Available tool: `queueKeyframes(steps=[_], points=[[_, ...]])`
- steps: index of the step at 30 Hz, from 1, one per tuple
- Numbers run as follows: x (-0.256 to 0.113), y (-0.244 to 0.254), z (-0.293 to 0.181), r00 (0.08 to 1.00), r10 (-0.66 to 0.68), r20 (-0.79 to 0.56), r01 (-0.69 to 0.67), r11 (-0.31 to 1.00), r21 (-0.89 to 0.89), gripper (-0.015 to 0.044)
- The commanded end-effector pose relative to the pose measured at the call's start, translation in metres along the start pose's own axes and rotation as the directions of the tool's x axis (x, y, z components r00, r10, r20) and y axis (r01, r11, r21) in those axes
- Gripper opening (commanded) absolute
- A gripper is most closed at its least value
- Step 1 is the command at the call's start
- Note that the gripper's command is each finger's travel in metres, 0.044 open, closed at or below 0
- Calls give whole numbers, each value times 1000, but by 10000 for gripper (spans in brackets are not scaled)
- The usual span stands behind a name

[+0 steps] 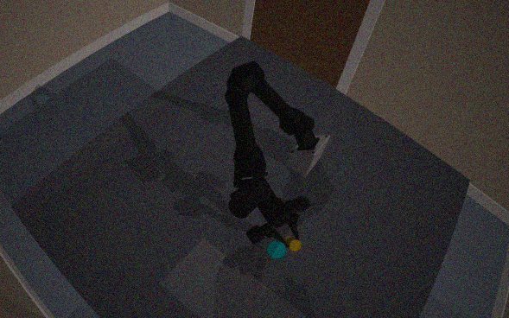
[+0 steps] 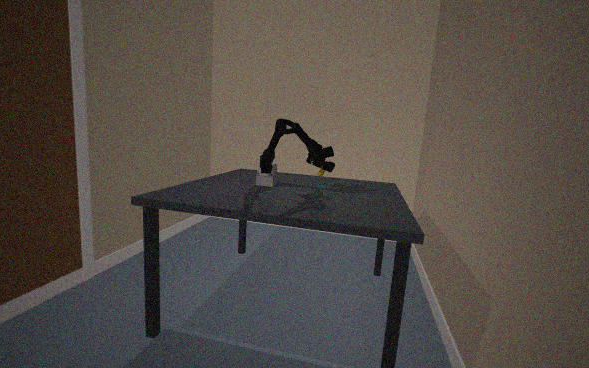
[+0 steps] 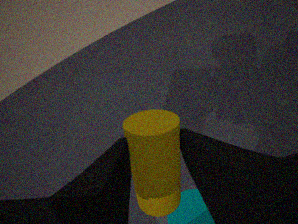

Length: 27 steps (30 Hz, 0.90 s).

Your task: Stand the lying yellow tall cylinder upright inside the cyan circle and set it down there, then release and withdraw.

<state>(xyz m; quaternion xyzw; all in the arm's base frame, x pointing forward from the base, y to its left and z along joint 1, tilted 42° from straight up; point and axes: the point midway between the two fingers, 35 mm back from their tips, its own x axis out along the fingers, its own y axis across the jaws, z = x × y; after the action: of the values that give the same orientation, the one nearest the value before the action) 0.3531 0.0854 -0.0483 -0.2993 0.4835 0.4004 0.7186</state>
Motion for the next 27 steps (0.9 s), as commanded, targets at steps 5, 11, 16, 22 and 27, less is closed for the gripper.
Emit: queueKeyframes(steps=[5, 11, 16, 22, 27], points=[[-7, -1, 3, 998, -12, 69, 14, 1000, -26, 105], [-10, -1, 3, 993, -20, 113, 25, 999, -41, 105], [-13, 0, 3, 989, -26, 149, 35, 998, -54, 105], [-16, 0, 3, 981, -34, 191, 49, 996, -70, 105], [-20, 0, 3, 973, -41, 226, 62, 995, -84, 105]])
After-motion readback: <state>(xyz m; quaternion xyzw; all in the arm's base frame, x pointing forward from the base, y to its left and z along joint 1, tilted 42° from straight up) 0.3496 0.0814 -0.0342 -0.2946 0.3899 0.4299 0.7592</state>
